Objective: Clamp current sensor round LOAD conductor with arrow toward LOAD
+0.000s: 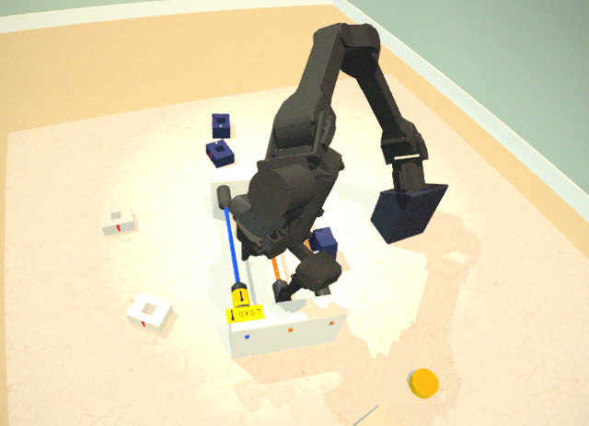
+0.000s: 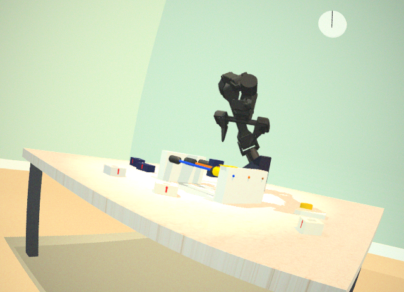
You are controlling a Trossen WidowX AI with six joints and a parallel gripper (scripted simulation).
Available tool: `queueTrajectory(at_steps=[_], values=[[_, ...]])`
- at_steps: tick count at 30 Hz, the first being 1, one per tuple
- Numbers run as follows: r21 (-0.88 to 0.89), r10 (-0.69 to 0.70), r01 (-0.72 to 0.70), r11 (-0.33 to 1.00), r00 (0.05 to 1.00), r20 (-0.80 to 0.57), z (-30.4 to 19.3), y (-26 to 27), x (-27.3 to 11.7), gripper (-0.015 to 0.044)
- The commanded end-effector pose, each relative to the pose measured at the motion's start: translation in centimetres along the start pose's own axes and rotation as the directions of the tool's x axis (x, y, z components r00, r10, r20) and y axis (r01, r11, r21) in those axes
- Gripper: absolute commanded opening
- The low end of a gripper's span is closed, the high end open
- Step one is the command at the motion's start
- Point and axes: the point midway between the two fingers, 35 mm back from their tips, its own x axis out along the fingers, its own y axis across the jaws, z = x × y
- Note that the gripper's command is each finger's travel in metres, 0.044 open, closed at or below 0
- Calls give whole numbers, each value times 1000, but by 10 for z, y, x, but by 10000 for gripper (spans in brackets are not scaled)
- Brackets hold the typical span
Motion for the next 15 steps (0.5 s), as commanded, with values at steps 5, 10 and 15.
queueTrajectory(at_steps=[5, 10, 15], values=[[150, -2, 26, 988, 988, -155, -80, -27, -5, 440], [281, -7, 95, 955, 954, -299, -161, -48, -12, 440], [359, -12, 167, 918, 918, -396, -220, -60, -19, 440]])
